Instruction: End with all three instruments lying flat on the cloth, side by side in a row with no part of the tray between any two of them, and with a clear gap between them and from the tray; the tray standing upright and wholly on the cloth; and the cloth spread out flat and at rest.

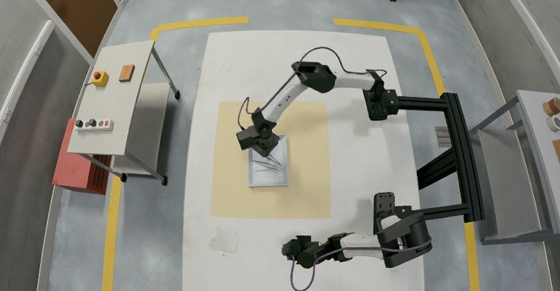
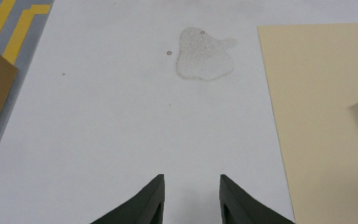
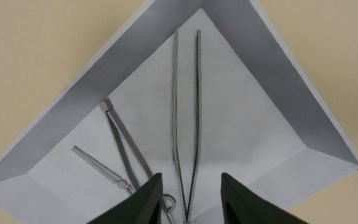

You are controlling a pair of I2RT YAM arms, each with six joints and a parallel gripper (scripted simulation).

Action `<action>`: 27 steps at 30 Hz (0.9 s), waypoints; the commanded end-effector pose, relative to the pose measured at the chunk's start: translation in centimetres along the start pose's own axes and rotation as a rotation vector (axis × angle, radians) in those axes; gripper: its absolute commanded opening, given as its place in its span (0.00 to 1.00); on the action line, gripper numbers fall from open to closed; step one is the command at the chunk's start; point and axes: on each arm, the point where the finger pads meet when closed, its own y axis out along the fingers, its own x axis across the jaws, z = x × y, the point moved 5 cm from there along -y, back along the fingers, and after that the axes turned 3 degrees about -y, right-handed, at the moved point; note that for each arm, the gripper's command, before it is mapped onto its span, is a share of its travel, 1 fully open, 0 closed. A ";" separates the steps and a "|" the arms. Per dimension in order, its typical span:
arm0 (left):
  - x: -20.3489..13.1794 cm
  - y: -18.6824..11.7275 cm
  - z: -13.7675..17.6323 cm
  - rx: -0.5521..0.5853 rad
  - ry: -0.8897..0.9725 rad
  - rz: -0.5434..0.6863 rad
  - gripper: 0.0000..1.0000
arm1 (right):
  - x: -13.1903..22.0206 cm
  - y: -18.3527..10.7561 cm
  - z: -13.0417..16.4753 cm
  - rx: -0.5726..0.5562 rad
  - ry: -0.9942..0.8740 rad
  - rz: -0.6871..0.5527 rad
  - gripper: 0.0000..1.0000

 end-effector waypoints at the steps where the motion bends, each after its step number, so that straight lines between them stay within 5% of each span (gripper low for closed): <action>1: 0.0 -0.1 -0.5 -0.015 0.002 0.000 0.33 | 0.5 -1.6 -1.2 -0.038 0.028 -0.039 0.35; 27: 0.0 -0.1 -0.5 -0.015 0.002 0.000 0.33 | 0.2 3.8 -0.9 -0.026 0.010 -0.017 0.35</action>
